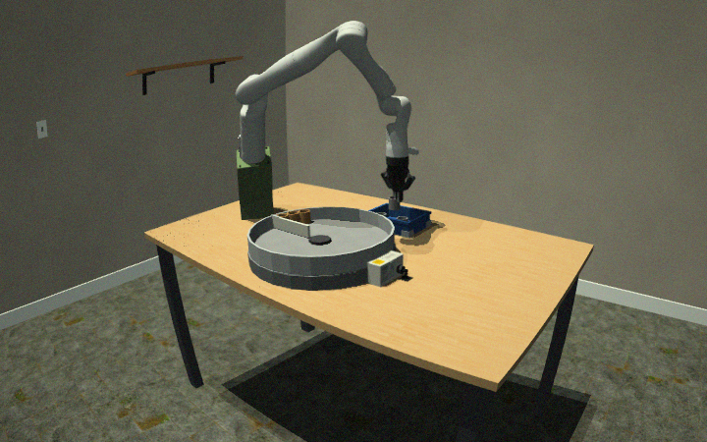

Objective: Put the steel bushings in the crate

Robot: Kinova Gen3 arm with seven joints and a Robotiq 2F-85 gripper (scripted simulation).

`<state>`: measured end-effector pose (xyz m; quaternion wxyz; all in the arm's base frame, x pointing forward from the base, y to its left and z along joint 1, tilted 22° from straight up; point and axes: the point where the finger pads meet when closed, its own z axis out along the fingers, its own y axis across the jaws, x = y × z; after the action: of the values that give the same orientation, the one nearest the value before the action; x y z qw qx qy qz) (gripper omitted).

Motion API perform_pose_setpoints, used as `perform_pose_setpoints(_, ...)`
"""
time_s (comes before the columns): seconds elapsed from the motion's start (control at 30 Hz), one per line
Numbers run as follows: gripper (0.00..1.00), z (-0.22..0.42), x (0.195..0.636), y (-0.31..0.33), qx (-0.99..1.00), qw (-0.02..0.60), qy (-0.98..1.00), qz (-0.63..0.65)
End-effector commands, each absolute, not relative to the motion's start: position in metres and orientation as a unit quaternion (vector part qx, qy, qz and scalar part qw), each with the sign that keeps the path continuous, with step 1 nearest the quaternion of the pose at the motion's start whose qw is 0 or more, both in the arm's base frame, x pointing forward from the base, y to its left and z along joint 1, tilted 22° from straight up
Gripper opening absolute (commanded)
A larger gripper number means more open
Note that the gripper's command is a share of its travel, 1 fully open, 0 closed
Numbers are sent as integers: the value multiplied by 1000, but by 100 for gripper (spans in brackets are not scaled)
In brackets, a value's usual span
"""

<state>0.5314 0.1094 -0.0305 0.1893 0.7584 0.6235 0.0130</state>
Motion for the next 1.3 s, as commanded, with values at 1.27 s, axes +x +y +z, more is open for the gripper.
perform_pose_setpoints(1.27, 0, -52, 537, 103, 758, 189, 624, 12)
